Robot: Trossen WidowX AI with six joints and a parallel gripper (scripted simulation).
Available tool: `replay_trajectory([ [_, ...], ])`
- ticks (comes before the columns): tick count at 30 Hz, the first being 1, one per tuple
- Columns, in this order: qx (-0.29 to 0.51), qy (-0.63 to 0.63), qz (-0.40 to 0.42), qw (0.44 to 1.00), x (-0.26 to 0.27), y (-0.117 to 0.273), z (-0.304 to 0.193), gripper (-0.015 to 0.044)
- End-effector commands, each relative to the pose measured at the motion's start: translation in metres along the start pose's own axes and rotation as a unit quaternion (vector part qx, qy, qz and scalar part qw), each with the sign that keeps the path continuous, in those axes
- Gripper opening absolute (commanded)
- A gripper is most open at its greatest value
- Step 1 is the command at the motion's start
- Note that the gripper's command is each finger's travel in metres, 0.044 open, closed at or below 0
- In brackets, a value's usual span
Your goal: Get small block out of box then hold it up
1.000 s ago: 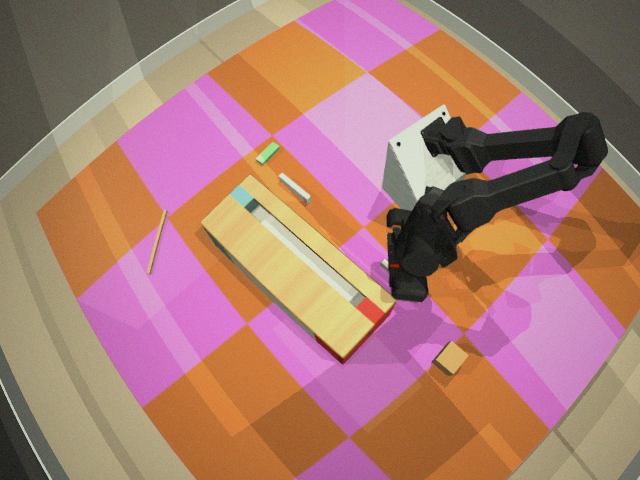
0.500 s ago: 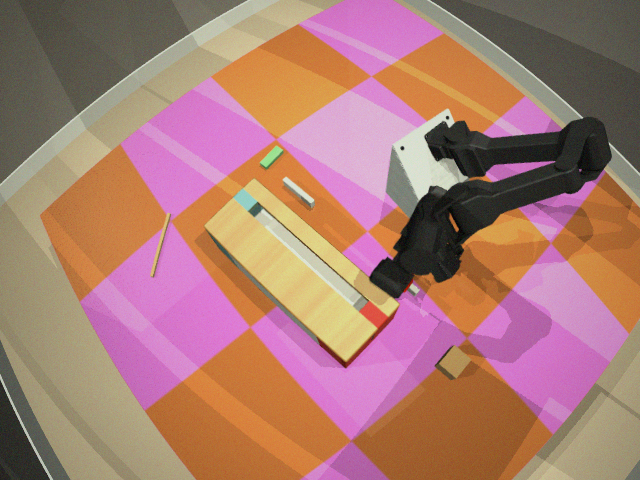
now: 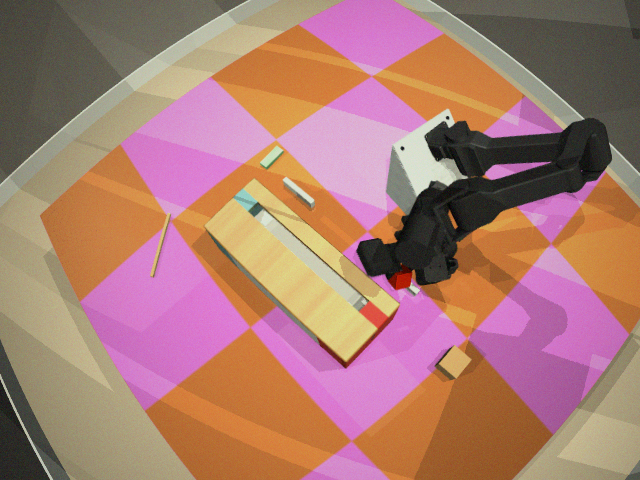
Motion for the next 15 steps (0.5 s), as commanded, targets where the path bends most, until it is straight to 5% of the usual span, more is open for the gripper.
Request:
replay_trajectory([
  [1, -0.004, -0.080, 0.001, 0.997, -0.0014, 0.0034, 0.0015, 0.0000],
  [15, -0.010, -0.348, 0.009, 0.937, -0.0027, 0.0130, 0.0004, 0.0000],
])
Point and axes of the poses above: the point midway between the two fingers, 35 mm back from their tips, its own y axis back along the fingers, its own x axis across the jaws, z = x × y, the point moved 1 cm from there along y, back along the fingers, and after that the axes turned 7 degrees about y, right-handed, at the moved point
